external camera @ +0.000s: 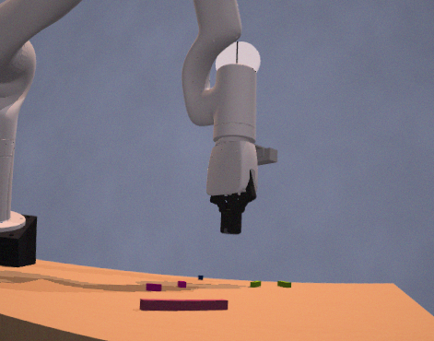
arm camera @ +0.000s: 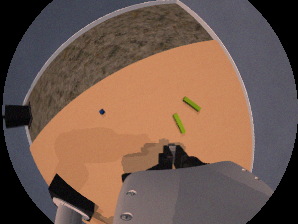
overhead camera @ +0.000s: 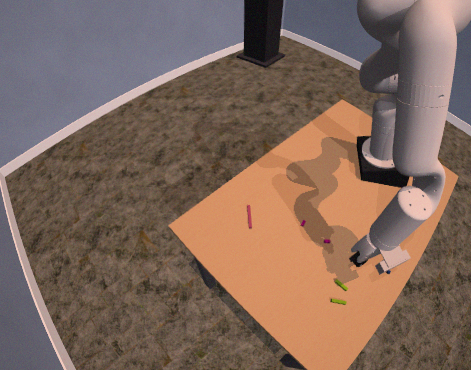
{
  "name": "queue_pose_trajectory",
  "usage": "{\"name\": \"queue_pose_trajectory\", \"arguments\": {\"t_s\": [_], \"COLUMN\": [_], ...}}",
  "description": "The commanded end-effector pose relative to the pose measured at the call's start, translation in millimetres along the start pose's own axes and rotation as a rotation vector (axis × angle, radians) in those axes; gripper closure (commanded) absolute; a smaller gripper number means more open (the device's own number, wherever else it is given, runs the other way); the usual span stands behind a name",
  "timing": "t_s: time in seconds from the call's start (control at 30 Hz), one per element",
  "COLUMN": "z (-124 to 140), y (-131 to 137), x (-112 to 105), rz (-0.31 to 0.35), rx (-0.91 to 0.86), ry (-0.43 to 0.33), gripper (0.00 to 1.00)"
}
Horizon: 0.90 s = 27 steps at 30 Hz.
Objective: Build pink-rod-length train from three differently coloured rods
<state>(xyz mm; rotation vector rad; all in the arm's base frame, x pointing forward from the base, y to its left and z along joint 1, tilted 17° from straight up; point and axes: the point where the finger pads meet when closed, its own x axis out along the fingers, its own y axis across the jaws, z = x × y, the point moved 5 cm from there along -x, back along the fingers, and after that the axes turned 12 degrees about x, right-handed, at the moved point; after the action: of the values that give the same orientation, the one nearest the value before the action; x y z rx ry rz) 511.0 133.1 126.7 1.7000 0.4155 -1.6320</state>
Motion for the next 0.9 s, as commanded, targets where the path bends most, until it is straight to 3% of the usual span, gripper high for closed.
{"name": "queue_pose_trajectory", "arguments": {"t_s": [0.0,0.2,0.23,0.63,0.87], "z": [-8.3,-11.4,-12.9,-13.0,-12.8], "y": [-32.6,-55.8,-72.6,-137.8,-140.4], "x": [-0.9,-1.0,-1.0,-1.0,-1.0], "rz": [-0.006,-0.005,-0.005,0.0,0.0], "rx": [-0.167,-0.285,-0.371,-0.711,-0.725], "ry": [-0.001,-0.001,-0.001,-0.003,-0.003], "gripper": [0.96,0.96,0.96,0.96,0.96]}}
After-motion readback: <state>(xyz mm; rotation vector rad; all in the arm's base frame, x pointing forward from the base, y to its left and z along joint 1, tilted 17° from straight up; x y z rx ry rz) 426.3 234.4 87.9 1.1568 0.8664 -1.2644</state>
